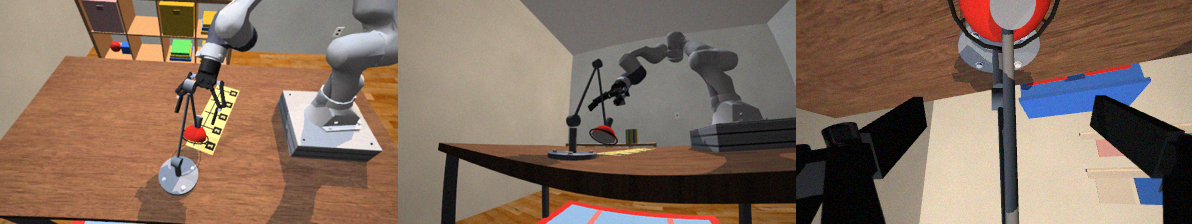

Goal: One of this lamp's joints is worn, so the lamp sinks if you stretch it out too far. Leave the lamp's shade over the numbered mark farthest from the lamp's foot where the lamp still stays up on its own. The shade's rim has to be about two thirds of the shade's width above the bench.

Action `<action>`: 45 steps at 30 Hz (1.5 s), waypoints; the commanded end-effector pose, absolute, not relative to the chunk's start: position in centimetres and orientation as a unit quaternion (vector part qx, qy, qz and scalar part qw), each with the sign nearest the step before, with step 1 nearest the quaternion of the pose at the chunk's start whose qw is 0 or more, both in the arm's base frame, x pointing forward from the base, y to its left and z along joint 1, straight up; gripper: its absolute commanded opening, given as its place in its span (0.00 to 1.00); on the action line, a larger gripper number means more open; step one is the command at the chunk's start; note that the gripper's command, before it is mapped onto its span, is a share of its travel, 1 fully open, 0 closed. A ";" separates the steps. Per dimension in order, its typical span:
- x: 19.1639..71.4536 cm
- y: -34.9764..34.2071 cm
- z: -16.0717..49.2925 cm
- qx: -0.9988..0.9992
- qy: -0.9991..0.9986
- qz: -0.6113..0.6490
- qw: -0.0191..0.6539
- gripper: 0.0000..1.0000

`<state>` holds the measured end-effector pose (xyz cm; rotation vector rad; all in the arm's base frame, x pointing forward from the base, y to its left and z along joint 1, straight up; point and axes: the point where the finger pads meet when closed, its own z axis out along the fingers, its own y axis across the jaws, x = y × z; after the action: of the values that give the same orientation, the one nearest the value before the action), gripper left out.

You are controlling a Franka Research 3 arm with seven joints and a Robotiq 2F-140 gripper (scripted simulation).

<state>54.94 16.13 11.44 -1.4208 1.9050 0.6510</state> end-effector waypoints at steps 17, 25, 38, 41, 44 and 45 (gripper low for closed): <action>53.4 11.5 15.7 -0.544 0.729 0.249 0.332 1.00; 53.2 9.5 17.2 -0.542 0.731 0.244 0.335 1.00; 52.9 6.6 19.4 -0.540 0.733 0.236 0.339 1.00; 53.0 6.6 19.4 -0.540 0.733 0.235 0.340 1.00; 53.2 6.6 19.3 -0.539 0.734 0.233 0.342 1.00; 53.3 6.6 19.3 -0.539 0.734 0.233 0.342 1.00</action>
<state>53.28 6.47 19.37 -1.4006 1.9057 0.6031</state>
